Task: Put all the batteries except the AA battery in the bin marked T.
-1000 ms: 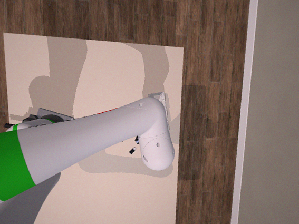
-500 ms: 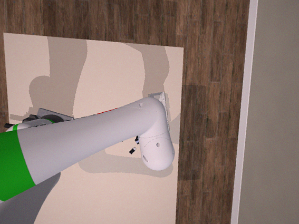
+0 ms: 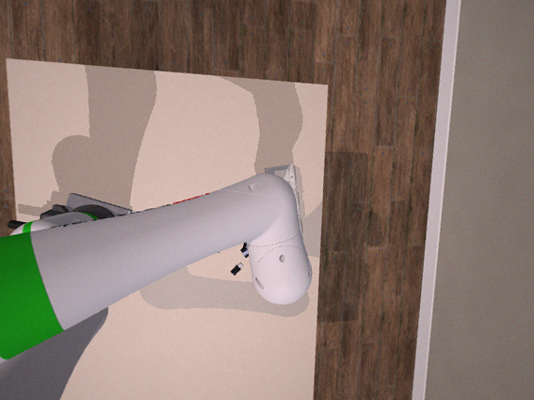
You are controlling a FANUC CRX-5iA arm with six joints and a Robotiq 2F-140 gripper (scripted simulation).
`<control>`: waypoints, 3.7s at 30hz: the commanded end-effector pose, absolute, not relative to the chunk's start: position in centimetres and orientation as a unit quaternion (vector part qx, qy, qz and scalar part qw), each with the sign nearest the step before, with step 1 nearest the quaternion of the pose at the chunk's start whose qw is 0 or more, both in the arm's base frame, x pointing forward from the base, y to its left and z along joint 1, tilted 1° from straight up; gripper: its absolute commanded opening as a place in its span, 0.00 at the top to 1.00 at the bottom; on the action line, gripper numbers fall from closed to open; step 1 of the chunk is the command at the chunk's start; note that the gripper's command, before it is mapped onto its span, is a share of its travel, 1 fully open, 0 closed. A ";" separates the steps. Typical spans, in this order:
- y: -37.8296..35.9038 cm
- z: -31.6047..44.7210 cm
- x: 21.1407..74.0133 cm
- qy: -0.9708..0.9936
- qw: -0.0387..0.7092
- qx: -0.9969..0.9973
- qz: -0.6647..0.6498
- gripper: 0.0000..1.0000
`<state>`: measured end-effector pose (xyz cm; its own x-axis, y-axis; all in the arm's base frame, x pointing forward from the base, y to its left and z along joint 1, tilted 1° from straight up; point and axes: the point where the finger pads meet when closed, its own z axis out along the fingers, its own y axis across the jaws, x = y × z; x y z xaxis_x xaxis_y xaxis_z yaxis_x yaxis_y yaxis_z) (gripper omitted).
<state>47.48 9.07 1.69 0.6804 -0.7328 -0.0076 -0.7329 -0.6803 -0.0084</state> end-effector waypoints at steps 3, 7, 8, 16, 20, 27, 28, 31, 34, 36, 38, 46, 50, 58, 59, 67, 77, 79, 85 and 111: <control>9.1 3.0 47.5 0.400 0.005 -0.917 0.002 0.87; 9.0 4.4 47.5 0.400 0.005 -0.917 0.002 0.87; 9.0 4.7 47.5 0.400 0.005 -0.917 0.002 0.87; 9.0 6.7 47.5 0.400 0.005 -0.917 0.002 0.87; 9.0 7.7 47.5 0.400 0.005 -0.917 0.002 0.87; 9.0 7.7 47.5 0.400 0.005 -0.917 0.002 0.87; 9.0 7.7 47.5 0.400 0.005 -0.917 0.002 0.87; 9.0 8.1 47.5 0.400 0.005 -0.917 0.002 0.87; 9.0 8.3 47.5 0.400 0.005 -0.917 0.002 0.87; 9.5 8.4 47.8 0.400 0.005 -0.917 0.002 0.87; 10.5 8.4 48.5 0.400 0.005 -0.917 0.002 0.87; 14.2 8.4 50.9 0.487 0.006 -0.873 0.002 0.87; 15.2 8.4 51.6 0.514 0.006 -0.858 0.003 0.87; 18.6 8.5 53.9 0.556 0.005 -0.831 0.003 0.87; 18.7 8.5 54.0 0.556 0.005 -0.831 0.003 0.87; 18.5 8.5 53.9 0.556 0.005 -0.831 0.003 0.87; 18.4 7.9 53.8 0.556 0.005 -0.831 0.003 0.87; 18.4 7.5 53.8 0.556 0.005 -0.831 0.003 0.87; 18.4 6.7 53.8 0.556 0.005 -0.831 0.003 0.87; 18.4 4.3 53.8 0.556 0.005 -0.831 0.003 0.80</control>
